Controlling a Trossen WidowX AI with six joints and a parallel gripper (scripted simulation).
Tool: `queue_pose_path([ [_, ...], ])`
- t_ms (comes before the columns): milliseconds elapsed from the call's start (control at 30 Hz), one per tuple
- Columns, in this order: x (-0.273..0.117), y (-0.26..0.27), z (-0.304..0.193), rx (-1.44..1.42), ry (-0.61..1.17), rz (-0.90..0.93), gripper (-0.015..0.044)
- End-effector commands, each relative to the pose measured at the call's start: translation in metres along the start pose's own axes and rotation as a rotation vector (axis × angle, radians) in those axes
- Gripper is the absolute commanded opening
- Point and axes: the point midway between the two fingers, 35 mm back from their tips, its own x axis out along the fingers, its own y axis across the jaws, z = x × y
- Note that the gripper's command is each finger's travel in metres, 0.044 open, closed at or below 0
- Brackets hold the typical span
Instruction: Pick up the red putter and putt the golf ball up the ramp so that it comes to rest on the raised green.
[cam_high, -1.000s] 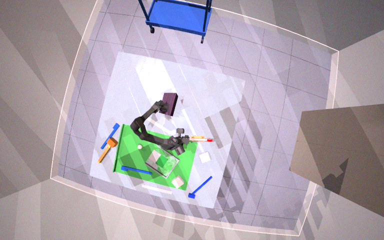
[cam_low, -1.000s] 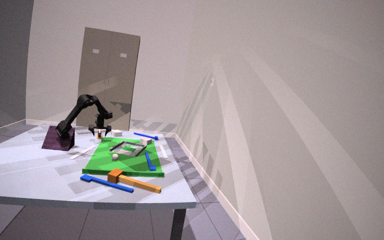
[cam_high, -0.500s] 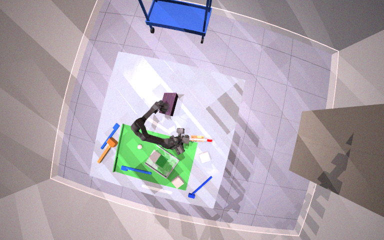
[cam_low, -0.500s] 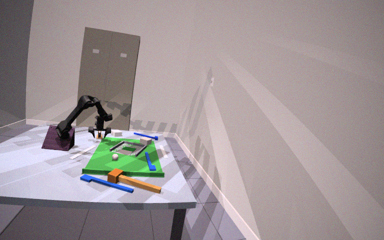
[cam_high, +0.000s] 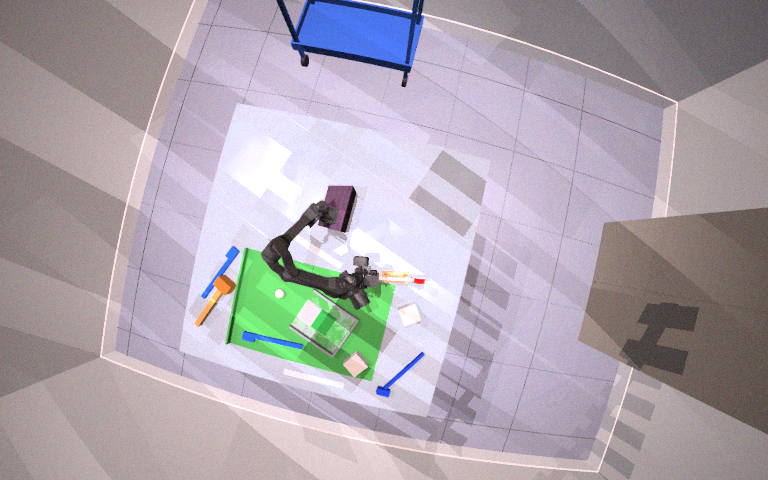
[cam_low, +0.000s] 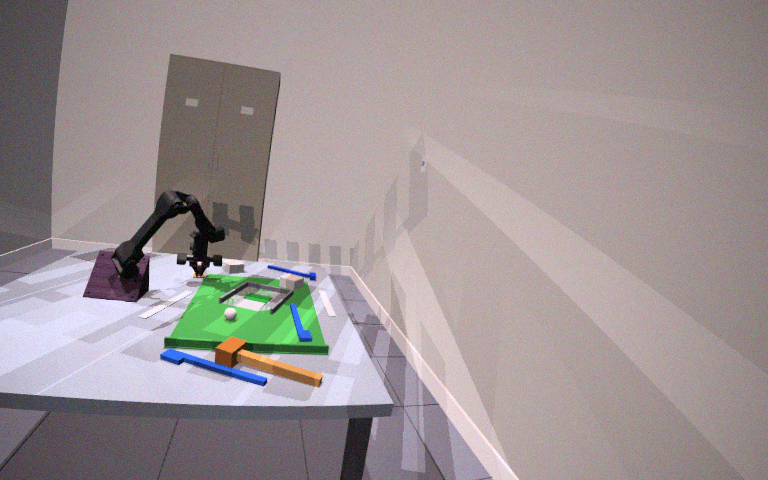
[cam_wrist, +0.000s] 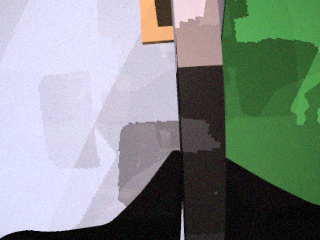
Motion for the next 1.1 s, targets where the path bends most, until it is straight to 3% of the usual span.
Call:
queue_pose_path([
  [0,0.0,0.0,0.0,0.0,0.0,0.0,0.0013],
  [200,-0.01,-0.002,0.004,0.0,-0.001,0.0,0.0],
  [633,-0.093,0.0,0.027,-0.001,-0.004,0.001,0.0],
  [767,-0.097,0.0,0.027,-0.001,-0.004,0.001,0.0],
  [1067,-0.115,-0.005,-0.015,0.23,0.02,-0.025,0.0],
])
